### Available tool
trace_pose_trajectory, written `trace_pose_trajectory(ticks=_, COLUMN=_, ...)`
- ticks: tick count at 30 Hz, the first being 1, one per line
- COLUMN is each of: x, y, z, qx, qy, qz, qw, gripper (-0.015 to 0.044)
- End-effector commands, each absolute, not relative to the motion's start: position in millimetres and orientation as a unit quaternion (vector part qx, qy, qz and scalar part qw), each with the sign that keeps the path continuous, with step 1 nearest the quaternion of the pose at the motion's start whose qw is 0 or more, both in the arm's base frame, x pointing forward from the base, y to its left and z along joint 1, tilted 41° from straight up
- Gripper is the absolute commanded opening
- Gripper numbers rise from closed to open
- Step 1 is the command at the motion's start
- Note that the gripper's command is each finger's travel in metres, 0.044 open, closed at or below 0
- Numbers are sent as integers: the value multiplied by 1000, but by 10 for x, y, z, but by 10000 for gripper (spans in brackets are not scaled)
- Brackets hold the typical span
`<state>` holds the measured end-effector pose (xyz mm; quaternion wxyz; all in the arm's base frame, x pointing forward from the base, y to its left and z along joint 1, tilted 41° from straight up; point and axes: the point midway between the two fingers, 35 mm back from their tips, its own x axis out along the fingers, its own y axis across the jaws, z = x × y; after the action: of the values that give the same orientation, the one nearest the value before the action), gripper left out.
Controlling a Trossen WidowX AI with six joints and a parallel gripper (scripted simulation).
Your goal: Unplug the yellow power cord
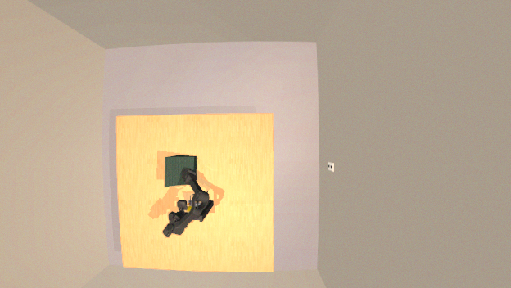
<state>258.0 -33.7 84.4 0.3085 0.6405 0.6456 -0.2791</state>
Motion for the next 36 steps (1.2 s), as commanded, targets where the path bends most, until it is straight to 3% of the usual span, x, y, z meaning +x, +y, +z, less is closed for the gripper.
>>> trace_pose_trajectory(ticks=1, x=2575, y=-288, z=894, qx=642, qy=645, qz=-279, qw=308, gripper=160)
trace_pose_trajectory(ticks=22, x=2566, y=-118, z=881, qx=642, qy=645, qz=-278, qw=308, gripper=160)
trace_pose_trajectory(ticks=26, x=2568, y=-139, z=898, qx=641, qy=645, qz=-278, qw=309, gripper=55)
trace_pose_trajectory(ticks=36, x=2570, y=-145, z=893, qx=641, qy=645, qz=-278, qw=309, gripper=0)
